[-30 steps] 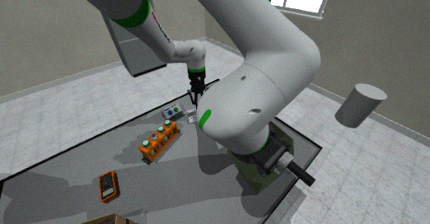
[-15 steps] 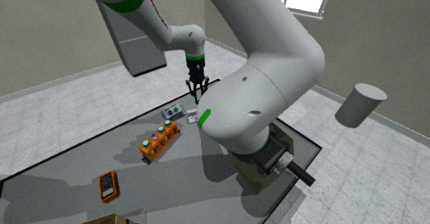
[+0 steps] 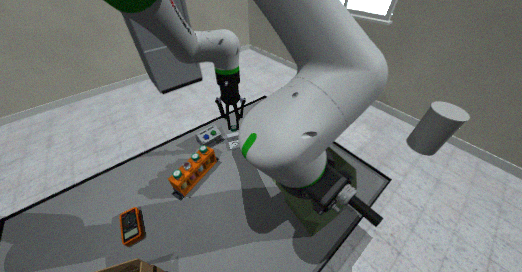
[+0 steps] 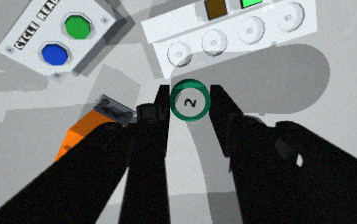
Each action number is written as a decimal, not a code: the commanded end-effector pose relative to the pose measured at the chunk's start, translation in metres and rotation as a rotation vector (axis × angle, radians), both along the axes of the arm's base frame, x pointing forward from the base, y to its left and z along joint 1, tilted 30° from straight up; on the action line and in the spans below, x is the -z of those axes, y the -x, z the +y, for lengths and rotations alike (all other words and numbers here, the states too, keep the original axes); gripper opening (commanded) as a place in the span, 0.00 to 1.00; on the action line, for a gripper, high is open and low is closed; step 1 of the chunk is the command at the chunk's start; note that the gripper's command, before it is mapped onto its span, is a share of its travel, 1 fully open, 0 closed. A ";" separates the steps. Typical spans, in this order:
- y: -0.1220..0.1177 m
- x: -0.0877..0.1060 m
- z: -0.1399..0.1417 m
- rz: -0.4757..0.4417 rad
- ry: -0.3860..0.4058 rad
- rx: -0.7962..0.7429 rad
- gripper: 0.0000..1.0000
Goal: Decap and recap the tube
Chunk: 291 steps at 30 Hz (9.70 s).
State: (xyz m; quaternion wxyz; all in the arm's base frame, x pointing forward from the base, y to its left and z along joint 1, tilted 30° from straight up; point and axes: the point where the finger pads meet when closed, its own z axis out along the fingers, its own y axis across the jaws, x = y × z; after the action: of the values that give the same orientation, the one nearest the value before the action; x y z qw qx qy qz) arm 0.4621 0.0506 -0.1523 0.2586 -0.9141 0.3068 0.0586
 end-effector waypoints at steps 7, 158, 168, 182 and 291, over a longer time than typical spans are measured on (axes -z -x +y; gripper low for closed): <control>0.010 -0.038 0.066 0.012 0.020 0.011 0.30; 0.037 -0.093 0.252 0.177 0.003 0.297 0.30; 0.037 -0.093 0.252 0.311 -0.010 0.528 0.30; 0.037 -0.093 0.252 0.470 -0.027 0.804 0.30; 0.037 -0.092 0.252 0.350 -0.014 0.596 0.41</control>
State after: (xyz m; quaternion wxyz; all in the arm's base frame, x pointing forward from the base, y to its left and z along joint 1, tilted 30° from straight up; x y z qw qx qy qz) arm 0.4242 0.3032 -0.0606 0.2034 -0.7229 0.6432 0.1493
